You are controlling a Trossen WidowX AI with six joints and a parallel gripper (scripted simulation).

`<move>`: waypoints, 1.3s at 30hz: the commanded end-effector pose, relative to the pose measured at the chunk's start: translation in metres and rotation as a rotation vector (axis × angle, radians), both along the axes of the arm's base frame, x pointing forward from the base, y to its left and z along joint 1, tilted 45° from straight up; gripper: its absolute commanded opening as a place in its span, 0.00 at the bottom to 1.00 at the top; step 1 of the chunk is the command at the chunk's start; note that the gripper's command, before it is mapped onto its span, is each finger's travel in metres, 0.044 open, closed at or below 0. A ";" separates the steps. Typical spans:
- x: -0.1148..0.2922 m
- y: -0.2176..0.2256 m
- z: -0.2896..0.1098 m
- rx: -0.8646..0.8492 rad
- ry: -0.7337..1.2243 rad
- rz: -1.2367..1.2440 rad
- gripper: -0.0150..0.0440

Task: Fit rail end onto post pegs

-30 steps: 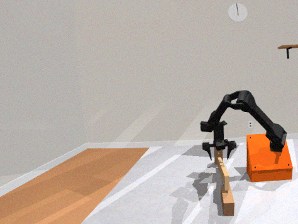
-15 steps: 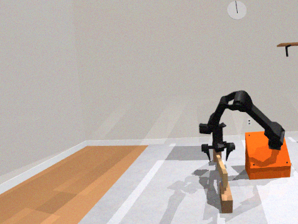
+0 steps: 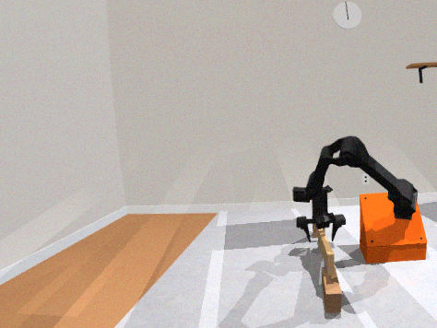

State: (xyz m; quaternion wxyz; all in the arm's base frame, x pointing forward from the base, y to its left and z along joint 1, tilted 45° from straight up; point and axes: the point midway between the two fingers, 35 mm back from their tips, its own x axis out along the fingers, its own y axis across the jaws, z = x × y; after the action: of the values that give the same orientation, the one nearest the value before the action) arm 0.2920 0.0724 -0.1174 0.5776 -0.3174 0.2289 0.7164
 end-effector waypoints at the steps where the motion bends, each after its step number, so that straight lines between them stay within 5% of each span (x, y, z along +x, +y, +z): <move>1: -0.001 0.002 -0.001 0.005 0.005 -0.003 0.87; 12: -0.001 0.002 -0.001 0.005 0.005 -0.003 0.38; 20: -0.001 0.002 -0.001 0.005 0.005 -0.003 0.25; 39: 0.000 -0.002 0.002 0.005 0.005 -0.003 0.25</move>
State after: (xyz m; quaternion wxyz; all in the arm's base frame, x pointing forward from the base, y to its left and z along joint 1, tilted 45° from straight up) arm 0.2906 0.0724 -0.1177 0.5770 -0.3142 0.2316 0.7174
